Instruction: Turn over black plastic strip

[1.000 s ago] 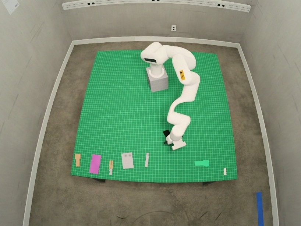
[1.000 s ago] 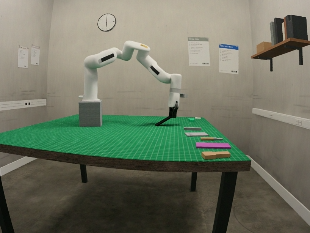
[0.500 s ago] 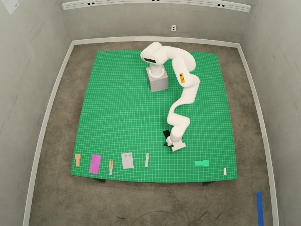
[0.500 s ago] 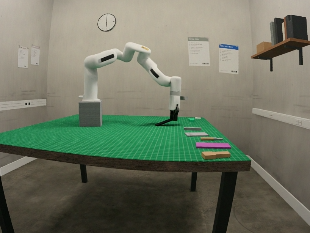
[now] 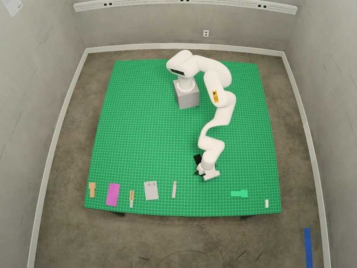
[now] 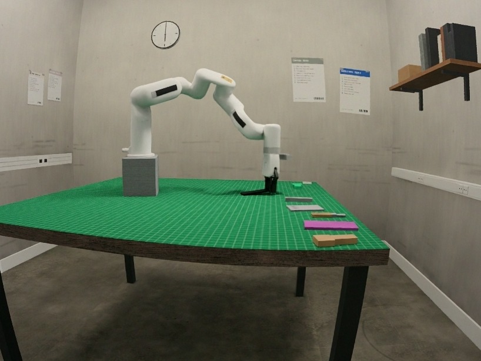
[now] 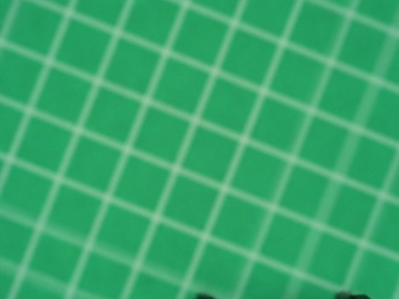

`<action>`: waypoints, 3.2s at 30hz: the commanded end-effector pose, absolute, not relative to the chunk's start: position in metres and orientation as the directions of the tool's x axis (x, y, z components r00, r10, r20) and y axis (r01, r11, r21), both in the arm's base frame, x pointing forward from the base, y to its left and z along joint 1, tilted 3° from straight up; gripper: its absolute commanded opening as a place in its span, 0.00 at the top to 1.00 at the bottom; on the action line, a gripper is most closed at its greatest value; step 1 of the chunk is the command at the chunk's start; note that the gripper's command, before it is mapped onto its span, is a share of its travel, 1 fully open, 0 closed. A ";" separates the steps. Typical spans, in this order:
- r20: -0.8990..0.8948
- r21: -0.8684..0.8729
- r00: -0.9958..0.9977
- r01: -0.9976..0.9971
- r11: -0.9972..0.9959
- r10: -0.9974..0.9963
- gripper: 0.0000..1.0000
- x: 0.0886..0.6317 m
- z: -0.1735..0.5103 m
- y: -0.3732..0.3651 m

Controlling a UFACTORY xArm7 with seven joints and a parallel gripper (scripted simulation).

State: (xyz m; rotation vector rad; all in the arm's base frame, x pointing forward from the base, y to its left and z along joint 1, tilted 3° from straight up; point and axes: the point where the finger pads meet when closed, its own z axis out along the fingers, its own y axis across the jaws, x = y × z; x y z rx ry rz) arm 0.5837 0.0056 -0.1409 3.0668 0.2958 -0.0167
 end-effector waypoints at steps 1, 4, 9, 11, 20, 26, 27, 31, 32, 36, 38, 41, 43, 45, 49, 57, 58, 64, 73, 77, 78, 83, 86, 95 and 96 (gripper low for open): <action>-0.007 0.060 0.981 0.192 -0.980 0.192 0.46 0.587 -0.145 0.005; -0.007 0.060 0.981 0.192 -0.980 0.192 0.46 0.587 -0.145 0.005; -0.007 0.060 0.981 0.192 -0.980 0.192 0.46 0.587 -0.145 0.005; -0.007 0.060 0.981 0.192 -0.980 0.192 0.00 0.587 -0.145 0.005; -0.007 0.060 0.981 0.192 -0.980 0.192 0.00 0.587 -0.145 0.005; -0.007 0.060 0.981 0.192 -0.980 0.192 0.00 0.587 -0.145 0.005; -0.007 0.060 0.981 0.192 -0.980 0.192 0.00 0.587 -0.145 0.005; -0.007 0.060 0.981 0.192 -0.980 0.192 0.00 0.587 -0.145 0.005; -0.007 0.060 0.981 0.192 -0.980 0.192 0.00 0.587 -0.145 0.005; -0.007 0.060 0.981 0.192 -0.980 0.192 0.00 0.587 -0.145 0.005; -0.007 0.060 0.981 0.192 -0.980 0.192 0.00 0.587 -0.145 0.005; -0.007 0.060 0.981 0.192 -0.980 0.192 0.00 0.587 -0.145 0.005; -0.007 0.060 0.981 0.192 -0.980 0.192 0.00 0.587 -0.145 0.005; -0.007 0.060 0.981 0.192 -0.980 0.192 0.00 0.587 -0.145 0.005; -0.007 0.060 0.981 0.192 -0.980 0.192 0.00 0.587 -0.144 0.005; -0.007 0.060 0.981 0.192 -0.980 0.192 0.00 0.587 -0.142 0.006; -0.007 0.060 0.981 0.192 -0.980 0.192 0.00 0.587 -0.142 0.006; -0.007 0.060 0.981 0.192 -0.980 0.192 0.00 0.587 -0.136 0.006; -0.007 0.060 0.981 0.192 -0.980 0.192 0.00 0.587 -0.126 0.007; -0.007 0.060 0.981 0.192 -0.980 0.192 0.00 0.587 -0.119 0.007; -0.007 0.060 0.981 0.192 -0.980 0.192 0.00 0.587 -0.117 0.007; -0.007 0.060 0.981 0.192 -0.980 0.192 0.00 0.587 -0.108 0.008; -0.007 0.060 0.981 0.192 -0.980 0.192 0.00 0.587 -0.103 0.008; -0.007 0.060 0.981 0.192 -0.980 0.192 0.00 0.587 -0.094 0.009; -0.007 0.060 0.981 0.192 -0.980 0.192 0.00 0.587 -0.093 0.009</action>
